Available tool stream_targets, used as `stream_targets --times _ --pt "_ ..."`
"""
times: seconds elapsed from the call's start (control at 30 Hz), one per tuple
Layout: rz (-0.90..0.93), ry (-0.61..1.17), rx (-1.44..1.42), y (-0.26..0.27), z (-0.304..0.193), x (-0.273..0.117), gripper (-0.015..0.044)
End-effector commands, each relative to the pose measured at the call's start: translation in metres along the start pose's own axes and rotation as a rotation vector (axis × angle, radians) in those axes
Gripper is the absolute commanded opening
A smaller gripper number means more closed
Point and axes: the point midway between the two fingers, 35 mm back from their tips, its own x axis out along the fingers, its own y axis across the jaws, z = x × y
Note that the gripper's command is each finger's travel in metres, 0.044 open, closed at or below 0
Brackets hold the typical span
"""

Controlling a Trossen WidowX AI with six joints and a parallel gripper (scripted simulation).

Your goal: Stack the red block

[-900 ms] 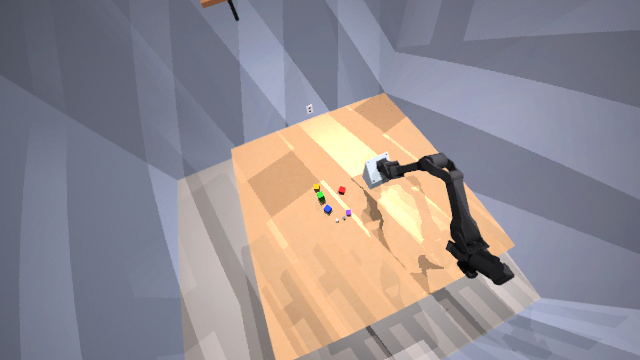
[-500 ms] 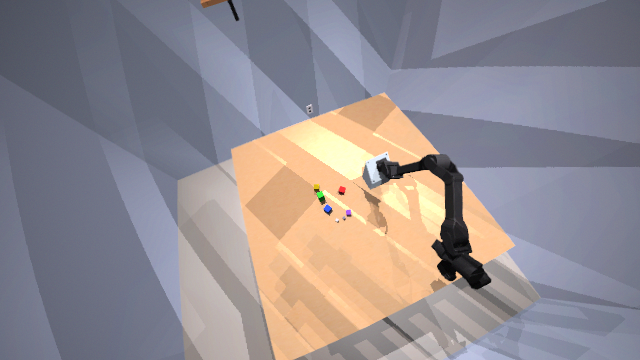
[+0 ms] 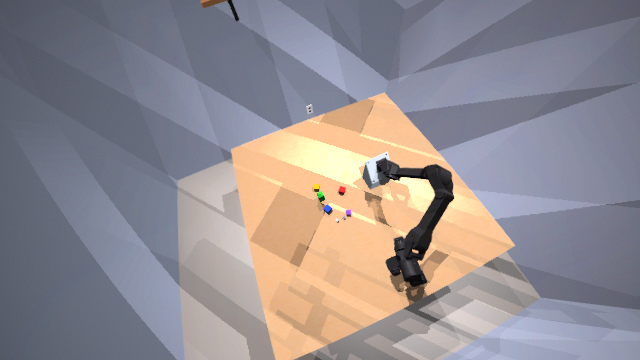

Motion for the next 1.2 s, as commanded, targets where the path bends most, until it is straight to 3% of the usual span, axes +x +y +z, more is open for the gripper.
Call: stream_targets --times 0.0,0.3,0.57,0.83,1.17 --pt "-0.042 -0.117 0.027 -0.031 0.051 -0.015 0.0440" --pt "-0.137 -0.318 0.101 -0.104 0.135 -0.065 0.0440" --pt "-0.225 -0.445 0.189 -0.179 0.179 -0.120 0.0440" --pt "-0.299 -0.521 0.294 -0.255 0.193 -0.173 0.0440" --pt "-0.350 -0.548 0.431 -0.342 0.176 -0.224 0.0440"
